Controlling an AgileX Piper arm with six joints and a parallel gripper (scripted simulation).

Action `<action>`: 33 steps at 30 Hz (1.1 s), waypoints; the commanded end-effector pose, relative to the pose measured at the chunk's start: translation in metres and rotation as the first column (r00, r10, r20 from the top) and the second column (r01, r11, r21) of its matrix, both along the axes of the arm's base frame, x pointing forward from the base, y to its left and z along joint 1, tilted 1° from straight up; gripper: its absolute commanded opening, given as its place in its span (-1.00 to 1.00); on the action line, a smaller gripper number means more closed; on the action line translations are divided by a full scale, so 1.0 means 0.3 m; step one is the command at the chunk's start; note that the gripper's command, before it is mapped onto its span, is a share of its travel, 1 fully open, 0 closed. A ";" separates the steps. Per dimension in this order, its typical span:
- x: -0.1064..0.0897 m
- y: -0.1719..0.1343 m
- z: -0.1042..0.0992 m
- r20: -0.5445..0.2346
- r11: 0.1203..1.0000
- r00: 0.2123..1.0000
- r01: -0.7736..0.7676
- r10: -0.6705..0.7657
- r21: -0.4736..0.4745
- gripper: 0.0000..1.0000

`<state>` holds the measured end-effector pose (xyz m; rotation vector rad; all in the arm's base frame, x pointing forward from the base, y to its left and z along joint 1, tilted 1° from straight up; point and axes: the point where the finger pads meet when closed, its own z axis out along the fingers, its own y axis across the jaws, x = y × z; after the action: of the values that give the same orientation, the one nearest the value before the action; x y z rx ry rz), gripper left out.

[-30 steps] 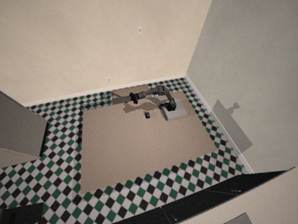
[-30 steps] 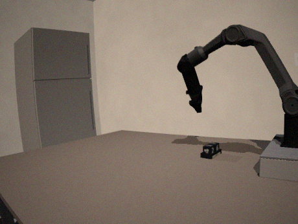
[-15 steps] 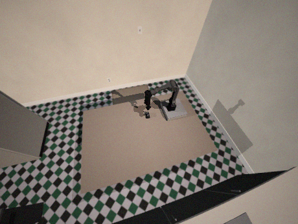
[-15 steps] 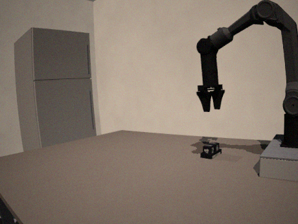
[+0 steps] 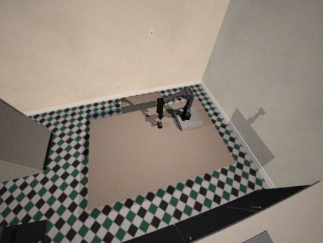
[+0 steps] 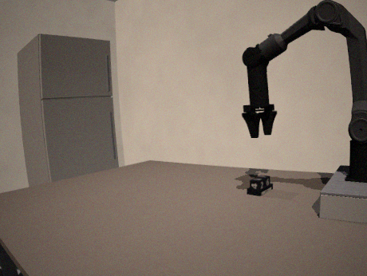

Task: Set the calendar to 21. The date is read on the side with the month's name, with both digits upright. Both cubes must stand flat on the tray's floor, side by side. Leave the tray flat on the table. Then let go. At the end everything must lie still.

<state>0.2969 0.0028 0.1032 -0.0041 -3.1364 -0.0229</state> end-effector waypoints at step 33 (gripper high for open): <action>-0.005 -0.003 -0.199 -0.010 0.037 0.036 0.999 -0.999 -0.022 1.00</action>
<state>0.2963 0.0017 0.0448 -2.1678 -2.2537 -0.0127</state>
